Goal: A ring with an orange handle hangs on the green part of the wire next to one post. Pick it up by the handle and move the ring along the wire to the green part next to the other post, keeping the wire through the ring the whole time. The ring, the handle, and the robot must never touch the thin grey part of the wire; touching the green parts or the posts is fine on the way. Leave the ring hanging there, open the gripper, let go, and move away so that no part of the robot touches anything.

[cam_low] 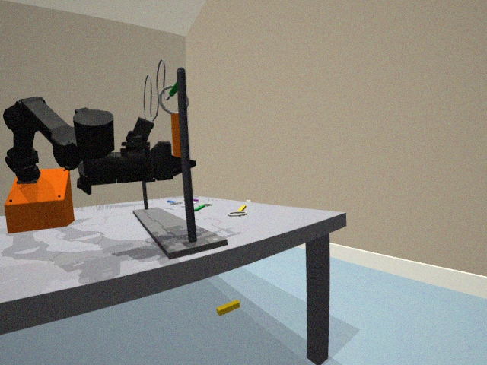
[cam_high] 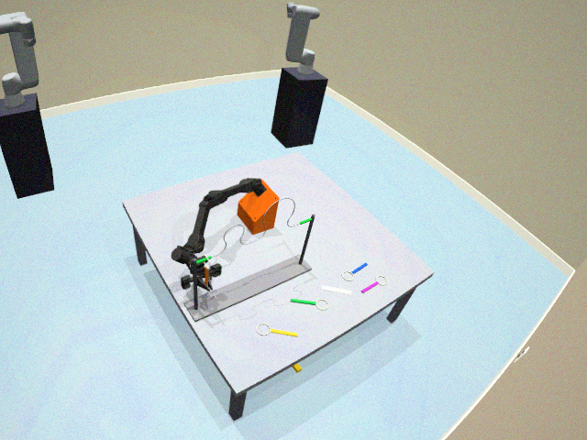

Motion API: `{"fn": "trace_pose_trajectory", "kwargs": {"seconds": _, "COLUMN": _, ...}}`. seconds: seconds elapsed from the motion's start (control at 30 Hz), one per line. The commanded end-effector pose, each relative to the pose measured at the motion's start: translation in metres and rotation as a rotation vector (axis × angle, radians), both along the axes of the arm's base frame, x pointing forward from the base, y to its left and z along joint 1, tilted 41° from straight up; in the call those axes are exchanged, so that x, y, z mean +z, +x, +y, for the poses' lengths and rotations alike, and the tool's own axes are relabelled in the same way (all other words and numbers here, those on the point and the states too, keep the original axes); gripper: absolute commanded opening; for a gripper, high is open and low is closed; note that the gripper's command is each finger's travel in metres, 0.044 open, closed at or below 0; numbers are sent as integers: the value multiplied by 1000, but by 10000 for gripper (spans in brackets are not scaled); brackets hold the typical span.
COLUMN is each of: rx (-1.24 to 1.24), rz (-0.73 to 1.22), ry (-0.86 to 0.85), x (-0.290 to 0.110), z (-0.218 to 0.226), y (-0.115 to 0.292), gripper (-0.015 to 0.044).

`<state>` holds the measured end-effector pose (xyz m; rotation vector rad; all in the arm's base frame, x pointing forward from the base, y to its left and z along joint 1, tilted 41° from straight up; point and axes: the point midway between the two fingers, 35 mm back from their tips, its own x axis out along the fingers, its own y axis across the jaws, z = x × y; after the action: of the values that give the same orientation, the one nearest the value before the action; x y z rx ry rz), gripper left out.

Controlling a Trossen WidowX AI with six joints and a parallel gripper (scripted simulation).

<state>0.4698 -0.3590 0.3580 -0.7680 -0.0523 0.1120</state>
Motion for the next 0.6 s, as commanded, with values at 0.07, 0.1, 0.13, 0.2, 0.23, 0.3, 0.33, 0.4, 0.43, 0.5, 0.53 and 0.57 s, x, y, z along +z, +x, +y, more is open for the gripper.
{"fn": "trace_pose_trajectory", "kwargs": {"seconds": 0.07, "rx": 0, "rz": 0, "ry": 0, "x": 0, "z": 0, "y": 0, "gripper": -103}}
{"fn": "trace_pose_trajectory", "kwargs": {"seconds": 0.1, "rx": 0, "rz": 0, "ry": 0, "x": 0, "z": 0, "y": 0, "gripper": -129}}
{"fn": "trace_pose_trajectory", "kwargs": {"seconds": 0.13, "rx": 0, "rz": 0, "ry": 0, "x": 0, "z": 0, "y": 0, "gripper": -150}}
{"fn": "trace_pose_trajectory", "kwargs": {"seconds": 0.2, "rx": 0, "rz": 0, "ry": 0, "x": 0, "z": 0, "y": 0, "gripper": -150}}
{"fn": "trace_pose_trajectory", "kwargs": {"seconds": 0.23, "rx": 0, "rz": 0, "ry": 0, "x": 0, "z": 0, "y": 0, "gripper": -150}}
{"fn": "trace_pose_trajectory", "kwargs": {"seconds": 0.3, "rx": 0, "rz": 0, "ry": 0, "x": 0, "z": 0, "y": 0, "gripper": -150}}
{"fn": "trace_pose_trajectory", "kwargs": {"seconds": 0.33, "rx": 0, "rz": 0, "ry": 0, "x": 0, "z": 0, "y": 0, "gripper": -150}}
{"fn": "trace_pose_trajectory", "kwargs": {"seconds": 0.4, "rx": 0, "rz": 0, "ry": 1, "x": 0, "z": 0, "y": 0, "gripper": -150}}
{"fn": "trace_pose_trajectory", "kwargs": {"seconds": 0.43, "rx": 0, "rz": 0, "ry": 1, "x": 1, "z": 1, "y": 0, "gripper": -150}}
{"fn": "trace_pose_trajectory", "kwargs": {"seconds": 0.5, "rx": -1, "rz": -1, "ry": 3, "x": 4, "z": 4, "y": 0, "gripper": -150}}
{"fn": "trace_pose_trajectory", "kwargs": {"seconds": 0.53, "rx": -1, "rz": -2, "ry": 4, "x": 6, "z": 7, "y": -1, "gripper": -150}}
{"fn": "trace_pose_trajectory", "kwargs": {"seconds": 0.57, "rx": -1, "rz": -2, "ry": 5, "x": 8, "z": 9, "y": -1, "gripper": -150}}
